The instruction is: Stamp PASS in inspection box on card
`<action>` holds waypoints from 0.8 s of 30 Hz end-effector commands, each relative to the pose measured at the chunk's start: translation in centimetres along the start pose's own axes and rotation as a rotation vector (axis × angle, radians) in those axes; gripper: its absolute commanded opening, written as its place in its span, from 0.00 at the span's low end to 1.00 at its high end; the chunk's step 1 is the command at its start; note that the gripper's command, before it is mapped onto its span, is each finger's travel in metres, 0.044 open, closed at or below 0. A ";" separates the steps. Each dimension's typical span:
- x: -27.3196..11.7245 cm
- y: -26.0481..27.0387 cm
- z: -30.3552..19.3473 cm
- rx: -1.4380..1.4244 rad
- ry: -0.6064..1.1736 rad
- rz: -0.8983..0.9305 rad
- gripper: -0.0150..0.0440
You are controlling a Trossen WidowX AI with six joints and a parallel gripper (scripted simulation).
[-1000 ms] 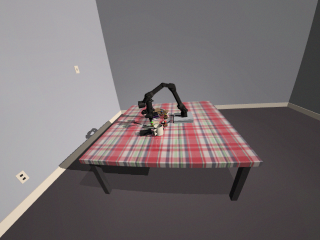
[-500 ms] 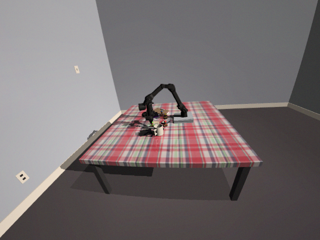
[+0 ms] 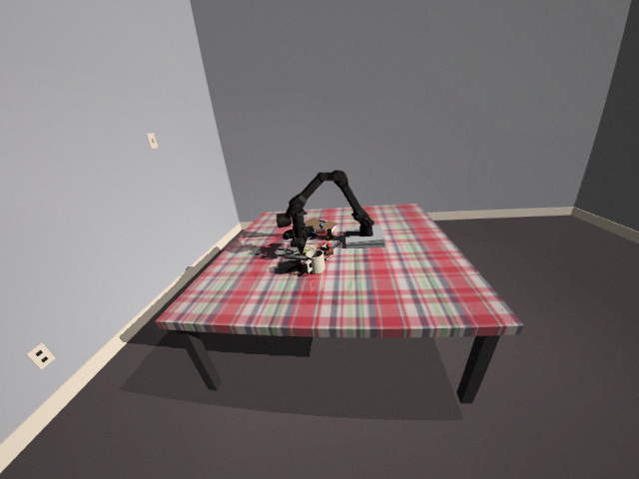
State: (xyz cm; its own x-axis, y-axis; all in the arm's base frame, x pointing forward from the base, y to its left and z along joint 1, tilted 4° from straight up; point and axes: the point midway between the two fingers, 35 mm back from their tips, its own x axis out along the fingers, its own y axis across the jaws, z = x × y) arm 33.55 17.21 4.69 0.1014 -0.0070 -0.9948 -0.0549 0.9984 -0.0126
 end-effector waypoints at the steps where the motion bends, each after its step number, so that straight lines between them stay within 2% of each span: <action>1: 0.7 0.0 -0.2 -0.006 0.007 0.002 0.62; 5: 0.7 0.0 -0.2 -0.006 0.007 0.002 0.62; 9: 0.5 0.0 -0.1 0.000 0.003 -0.001 0.44; 18: 0.5 0.0 -0.1 0.000 0.003 -0.001 0.34; 20: 0.5 0.0 -0.1 0.000 0.003 -0.001 0.25; 24: 0.3 0.0 -0.1 0.000 0.003 -0.001 0.25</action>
State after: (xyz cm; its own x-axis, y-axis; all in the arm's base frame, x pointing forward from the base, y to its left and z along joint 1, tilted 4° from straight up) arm 33.43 17.12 4.17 0.0961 -0.0098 -0.9953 -0.0550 0.9984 -0.0152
